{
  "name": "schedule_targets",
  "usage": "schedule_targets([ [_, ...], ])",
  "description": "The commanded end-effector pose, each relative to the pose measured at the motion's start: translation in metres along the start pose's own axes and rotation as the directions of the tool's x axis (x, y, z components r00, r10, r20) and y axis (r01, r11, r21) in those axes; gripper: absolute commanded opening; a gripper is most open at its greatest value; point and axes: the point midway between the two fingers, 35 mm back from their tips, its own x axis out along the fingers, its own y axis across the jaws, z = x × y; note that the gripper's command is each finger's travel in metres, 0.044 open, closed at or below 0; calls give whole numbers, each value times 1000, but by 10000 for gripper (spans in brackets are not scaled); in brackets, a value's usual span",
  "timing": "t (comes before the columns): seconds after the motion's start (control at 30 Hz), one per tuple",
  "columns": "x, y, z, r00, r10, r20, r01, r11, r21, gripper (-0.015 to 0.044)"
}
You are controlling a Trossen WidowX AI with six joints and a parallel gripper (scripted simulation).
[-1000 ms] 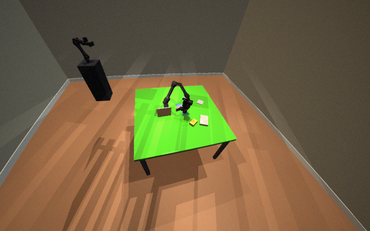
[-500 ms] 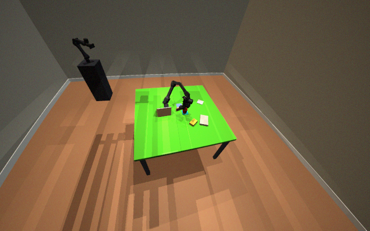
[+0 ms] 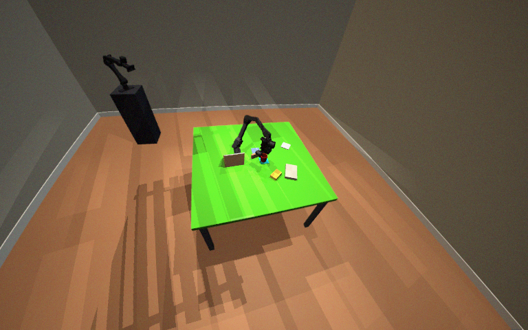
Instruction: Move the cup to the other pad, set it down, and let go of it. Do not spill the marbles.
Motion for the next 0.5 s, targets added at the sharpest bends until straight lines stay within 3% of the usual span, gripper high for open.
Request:
schedule_targets([
  [0.0,-10,0,2,1000,-3,8,3,1000,-7,440],
  [0.47,-61,1,1,1000,-8,16,8,1000,-15,440],
])
